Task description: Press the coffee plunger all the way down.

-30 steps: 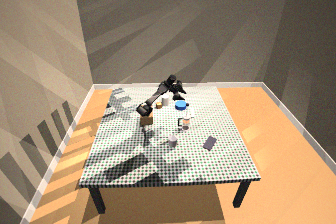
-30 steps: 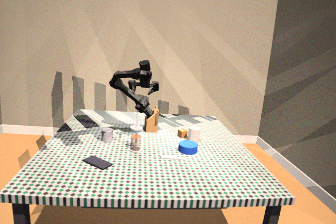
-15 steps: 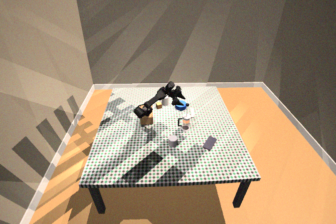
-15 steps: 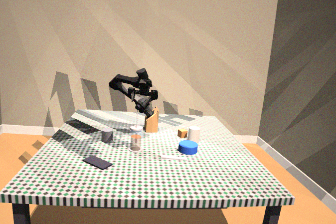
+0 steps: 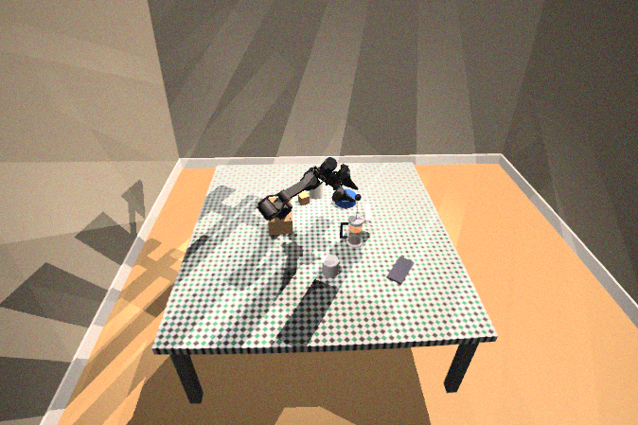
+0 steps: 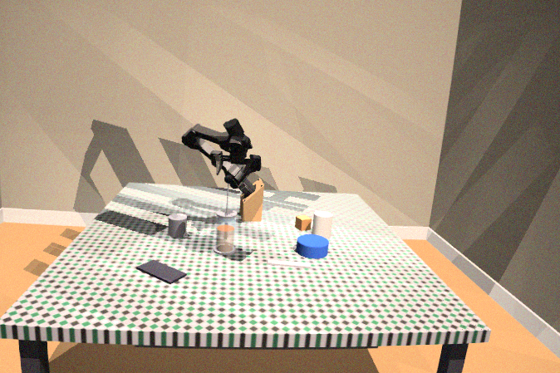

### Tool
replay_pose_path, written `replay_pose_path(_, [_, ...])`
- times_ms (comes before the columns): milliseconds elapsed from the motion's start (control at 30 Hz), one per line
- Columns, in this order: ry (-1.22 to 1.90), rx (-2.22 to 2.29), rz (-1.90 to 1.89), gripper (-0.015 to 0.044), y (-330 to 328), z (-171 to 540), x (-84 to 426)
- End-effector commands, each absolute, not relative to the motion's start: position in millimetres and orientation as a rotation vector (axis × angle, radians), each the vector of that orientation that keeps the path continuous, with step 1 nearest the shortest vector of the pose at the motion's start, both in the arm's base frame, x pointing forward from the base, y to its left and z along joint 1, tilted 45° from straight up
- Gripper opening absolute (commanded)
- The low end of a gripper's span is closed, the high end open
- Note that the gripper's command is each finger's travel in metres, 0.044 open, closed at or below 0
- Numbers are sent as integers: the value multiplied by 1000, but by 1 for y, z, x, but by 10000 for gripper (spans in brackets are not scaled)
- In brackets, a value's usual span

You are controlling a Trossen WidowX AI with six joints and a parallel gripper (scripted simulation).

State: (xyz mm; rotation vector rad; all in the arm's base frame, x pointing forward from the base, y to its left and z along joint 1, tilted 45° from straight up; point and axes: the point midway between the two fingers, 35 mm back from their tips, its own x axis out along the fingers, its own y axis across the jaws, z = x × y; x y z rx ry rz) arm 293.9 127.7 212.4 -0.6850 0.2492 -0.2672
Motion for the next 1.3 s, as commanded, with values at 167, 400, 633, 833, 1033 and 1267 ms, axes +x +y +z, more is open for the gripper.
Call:
replay_pose_path(167, [245,-690,-265,440,122,210,308])
replay_pose_path(400, [245,-691,-265,309,122,210,309])
replay_pose_path(633, [245,-691,-265,125,122,210,309])
replay_pose_path(833, [245,-691,-265,124,122,210,309])
replay_pose_path(1033, [245,-690,-265,124,121,209,310])
replay_pose_path(1267, [247,-689,-265,124,115,201,314])
